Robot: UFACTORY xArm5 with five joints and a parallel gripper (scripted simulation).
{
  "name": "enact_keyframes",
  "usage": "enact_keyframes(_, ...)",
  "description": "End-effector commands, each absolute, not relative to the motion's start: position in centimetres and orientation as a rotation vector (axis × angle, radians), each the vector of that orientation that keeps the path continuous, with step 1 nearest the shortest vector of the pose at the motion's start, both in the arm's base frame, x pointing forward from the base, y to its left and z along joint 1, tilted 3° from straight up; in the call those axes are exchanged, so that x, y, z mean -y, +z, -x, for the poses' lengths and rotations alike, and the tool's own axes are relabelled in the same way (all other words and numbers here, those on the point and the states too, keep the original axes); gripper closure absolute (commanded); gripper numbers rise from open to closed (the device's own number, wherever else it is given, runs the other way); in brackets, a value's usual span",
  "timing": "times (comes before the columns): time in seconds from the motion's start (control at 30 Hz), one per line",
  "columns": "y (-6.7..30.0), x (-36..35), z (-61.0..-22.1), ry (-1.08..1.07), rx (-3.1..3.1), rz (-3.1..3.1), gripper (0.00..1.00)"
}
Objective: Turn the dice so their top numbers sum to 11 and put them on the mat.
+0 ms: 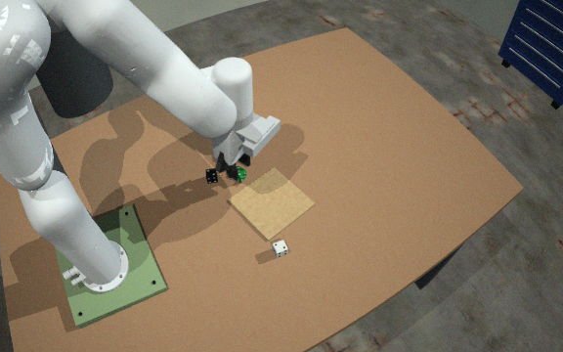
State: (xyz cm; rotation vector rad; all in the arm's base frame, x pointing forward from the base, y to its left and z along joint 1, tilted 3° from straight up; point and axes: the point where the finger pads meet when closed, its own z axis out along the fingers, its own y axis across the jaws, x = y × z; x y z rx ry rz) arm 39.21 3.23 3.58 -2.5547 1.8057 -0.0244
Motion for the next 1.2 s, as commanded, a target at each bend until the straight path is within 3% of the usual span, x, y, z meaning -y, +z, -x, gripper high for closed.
enact_keyframes(0.0, 3.7, -3.2, -39.3, -0.028, -1.804, 2.553, 0.58)
enact_keyframes(1.17, 1.1, -3.1, -39.4, -0.029, -1.804, 2.553, 0.58)
